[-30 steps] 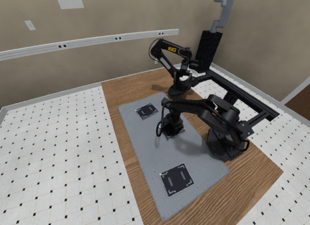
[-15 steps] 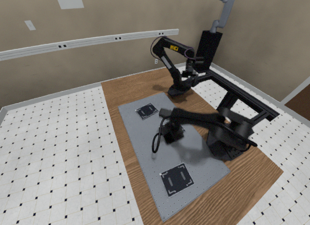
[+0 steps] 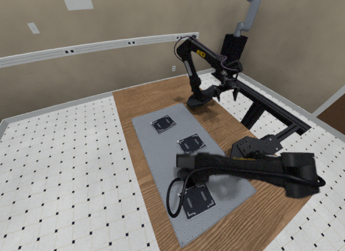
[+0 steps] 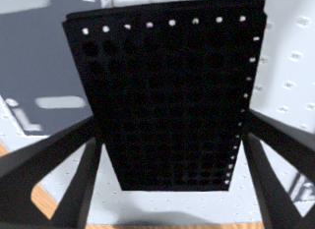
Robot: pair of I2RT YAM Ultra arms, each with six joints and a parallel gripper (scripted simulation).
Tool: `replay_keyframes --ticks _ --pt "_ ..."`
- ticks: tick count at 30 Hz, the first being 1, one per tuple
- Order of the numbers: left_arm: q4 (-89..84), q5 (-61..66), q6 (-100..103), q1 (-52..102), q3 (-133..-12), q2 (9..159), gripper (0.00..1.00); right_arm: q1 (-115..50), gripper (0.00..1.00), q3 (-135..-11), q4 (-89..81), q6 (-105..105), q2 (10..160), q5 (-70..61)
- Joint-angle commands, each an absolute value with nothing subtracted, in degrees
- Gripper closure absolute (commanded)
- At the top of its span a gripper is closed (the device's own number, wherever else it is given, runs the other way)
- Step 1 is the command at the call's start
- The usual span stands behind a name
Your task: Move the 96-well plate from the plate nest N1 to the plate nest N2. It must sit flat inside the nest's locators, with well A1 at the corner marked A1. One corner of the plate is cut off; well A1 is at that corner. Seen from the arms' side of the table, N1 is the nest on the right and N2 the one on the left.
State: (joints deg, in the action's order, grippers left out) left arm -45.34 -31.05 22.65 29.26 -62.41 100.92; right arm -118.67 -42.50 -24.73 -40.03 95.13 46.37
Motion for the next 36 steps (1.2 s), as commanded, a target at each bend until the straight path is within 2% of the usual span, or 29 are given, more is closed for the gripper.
replay_keyframes --ticks 1,6,8,9,18,33,36 --pt "-46.75 -29.99 14.57 25.83 -63.43 97.51 0.21 -113.15 0.0 -46.15 -9.97 -23.32 98.14 44.17" --pt "-47.07 -29.2 9.33 20.27 -64.99 95.33 0.21 -102.09 0.0 -48.15 3.69 -8.68 102.07 41.04" --pt "-47.07 -29.2 9.33 20.27 -64.99 95.33 0.21 -102.09 0.0 -48.15 3.69 -8.68 102.07 41.04" --pt "-47.16 -28.89 8.38 19.29 -65.35 95.01 0.21 -97.77 0.0 -47.4 9.87 -3.93 103.23 38.42" --pt "-47.7 -28.19 4.14 13.92 -67.35 93.36 0.21 -73.64 0.0 -47.71 28.54 12.45 108.11 33.01" --pt "-50.18 -28.63 5.4 15.06 -70.25 94.91 0.21 -72.49 0.0 -47.63 33.71 14.21 110.17 30.09" --pt "-45.36 -27.72 3.38 14.51 -69.21 95.27 0.21 -72.48 0.0 -47.64 33.72 14.2 110.18 30.07"
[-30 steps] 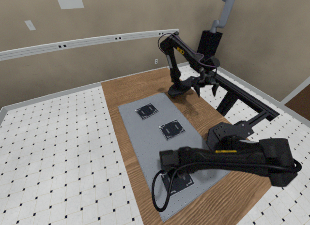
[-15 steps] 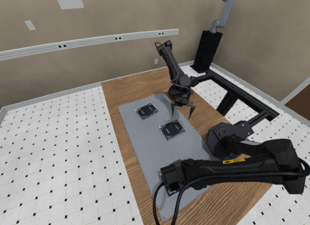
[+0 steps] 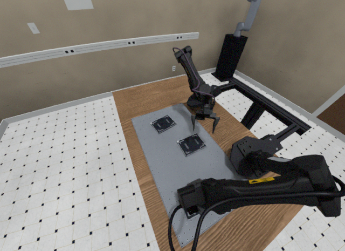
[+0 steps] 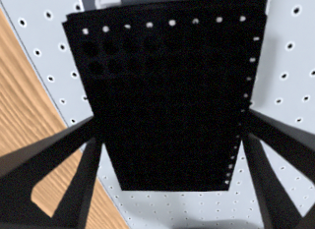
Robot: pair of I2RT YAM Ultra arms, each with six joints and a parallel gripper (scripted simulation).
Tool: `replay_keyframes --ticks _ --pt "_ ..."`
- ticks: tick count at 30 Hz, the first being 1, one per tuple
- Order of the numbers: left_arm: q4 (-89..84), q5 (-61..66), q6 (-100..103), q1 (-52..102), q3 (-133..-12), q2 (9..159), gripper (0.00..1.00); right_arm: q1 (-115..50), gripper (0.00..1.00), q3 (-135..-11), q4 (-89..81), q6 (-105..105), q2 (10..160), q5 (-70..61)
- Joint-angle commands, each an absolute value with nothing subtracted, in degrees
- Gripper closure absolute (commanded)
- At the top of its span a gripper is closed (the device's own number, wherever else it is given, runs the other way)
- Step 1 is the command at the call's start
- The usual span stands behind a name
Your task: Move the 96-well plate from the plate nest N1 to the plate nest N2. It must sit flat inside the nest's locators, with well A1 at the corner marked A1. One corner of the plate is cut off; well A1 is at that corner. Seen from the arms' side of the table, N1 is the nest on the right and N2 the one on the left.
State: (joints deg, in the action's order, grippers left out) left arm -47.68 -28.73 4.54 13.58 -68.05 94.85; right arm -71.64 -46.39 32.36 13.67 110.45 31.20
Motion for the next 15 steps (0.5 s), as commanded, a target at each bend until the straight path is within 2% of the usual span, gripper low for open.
replay_keyframes --ticks 1,15 --pt "-44.24 -27.61 2.96 14.1 -68.3 95.61 0.21 -72.48 0.0 -47.65 33.73 14.09 110.19 30.06" --pt "-44.06 -27.57 3.06 13.82 -67.18 95.4 0.21 -72.46 0.0 -47.08 33.01 13.8 110.16 30.53"
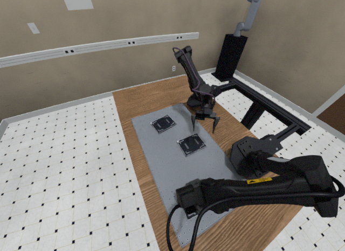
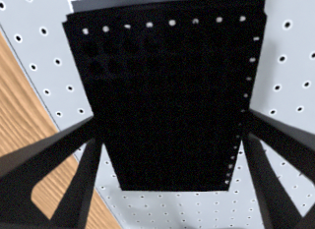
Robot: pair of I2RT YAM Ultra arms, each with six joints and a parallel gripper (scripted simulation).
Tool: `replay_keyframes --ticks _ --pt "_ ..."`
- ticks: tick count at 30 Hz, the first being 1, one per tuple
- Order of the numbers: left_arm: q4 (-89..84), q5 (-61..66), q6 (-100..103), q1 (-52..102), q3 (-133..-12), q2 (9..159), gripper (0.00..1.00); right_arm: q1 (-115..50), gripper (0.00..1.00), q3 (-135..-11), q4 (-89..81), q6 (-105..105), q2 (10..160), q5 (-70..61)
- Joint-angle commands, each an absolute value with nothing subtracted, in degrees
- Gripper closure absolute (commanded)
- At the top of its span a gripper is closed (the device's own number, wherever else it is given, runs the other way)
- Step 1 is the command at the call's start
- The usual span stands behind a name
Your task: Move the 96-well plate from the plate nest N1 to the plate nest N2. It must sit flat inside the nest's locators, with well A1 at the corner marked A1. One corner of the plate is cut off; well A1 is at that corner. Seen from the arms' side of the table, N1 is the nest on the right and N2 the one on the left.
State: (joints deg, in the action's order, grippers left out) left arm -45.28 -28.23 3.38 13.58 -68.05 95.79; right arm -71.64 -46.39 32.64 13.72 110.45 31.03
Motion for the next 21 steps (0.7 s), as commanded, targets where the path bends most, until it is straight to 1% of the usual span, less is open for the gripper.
replay_keyframes --ticks 1,9,21 --pt "-44.06 -27.57 3.06 13.82 -67.18 95.4 0.21 -72.46 0.0 -47.08 33.01 13.8 110.16 30.53" --pt "-43.07 -27.49 2.64 12.91 -64.44 94.82 0.21 -72.46 0.0 -47.08 33.01 13.8 110.16 30.53" --pt "-41.92 -27.85 2.24 12.52 -64.59 95.73 0.21 -72.46 0.0 -47.08 33.01 13.8 110.16 30.53"
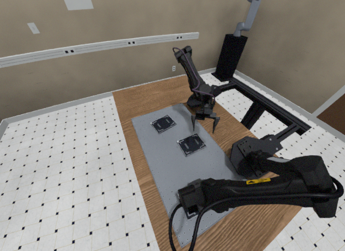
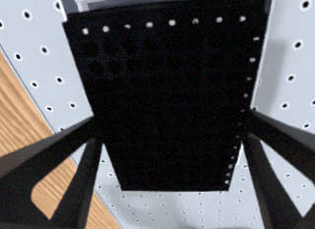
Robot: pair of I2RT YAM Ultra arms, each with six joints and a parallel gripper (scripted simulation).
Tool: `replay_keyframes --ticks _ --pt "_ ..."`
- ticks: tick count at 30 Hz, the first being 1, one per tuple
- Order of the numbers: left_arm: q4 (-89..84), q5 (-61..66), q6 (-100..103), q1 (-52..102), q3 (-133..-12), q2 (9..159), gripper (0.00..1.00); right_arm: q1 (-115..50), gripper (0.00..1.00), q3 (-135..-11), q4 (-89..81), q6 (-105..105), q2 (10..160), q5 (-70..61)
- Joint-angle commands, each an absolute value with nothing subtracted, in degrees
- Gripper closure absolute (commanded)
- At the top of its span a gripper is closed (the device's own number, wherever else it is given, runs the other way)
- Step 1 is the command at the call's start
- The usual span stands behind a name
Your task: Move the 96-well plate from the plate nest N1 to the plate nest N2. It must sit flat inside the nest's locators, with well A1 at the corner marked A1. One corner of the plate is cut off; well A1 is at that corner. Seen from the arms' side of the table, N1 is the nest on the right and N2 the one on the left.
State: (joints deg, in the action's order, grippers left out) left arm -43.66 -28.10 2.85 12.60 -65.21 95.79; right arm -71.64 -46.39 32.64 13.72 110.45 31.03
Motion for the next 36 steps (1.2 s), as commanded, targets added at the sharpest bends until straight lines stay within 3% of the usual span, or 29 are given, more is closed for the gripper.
replay_keyframes --ticks 1,26,28,36 --pt "-41.47 -27.69 2.1 12.29 -64.46 96.01 0.21 -72.46 0.0 -47.08 33.01 13.8 110.16 30.53" --pt "-36.89 -27.3 0.39 10.23 -63.21 99.29 0.21 -72.46 0.0 -47.08 33.01 13.8 110.16 30.53" --pt "-36.89 -27.31 0.39 10.23 -63.21 99.29 0.0 -72.46 0.0 -47.08 33.01 13.8 110.16 30.53" --pt "-37.43 -28.15 1.46 11.45 -65.0 97.75 0.0 -72.46 0.0 -47.08 33.01 13.8 110.16 30.53"
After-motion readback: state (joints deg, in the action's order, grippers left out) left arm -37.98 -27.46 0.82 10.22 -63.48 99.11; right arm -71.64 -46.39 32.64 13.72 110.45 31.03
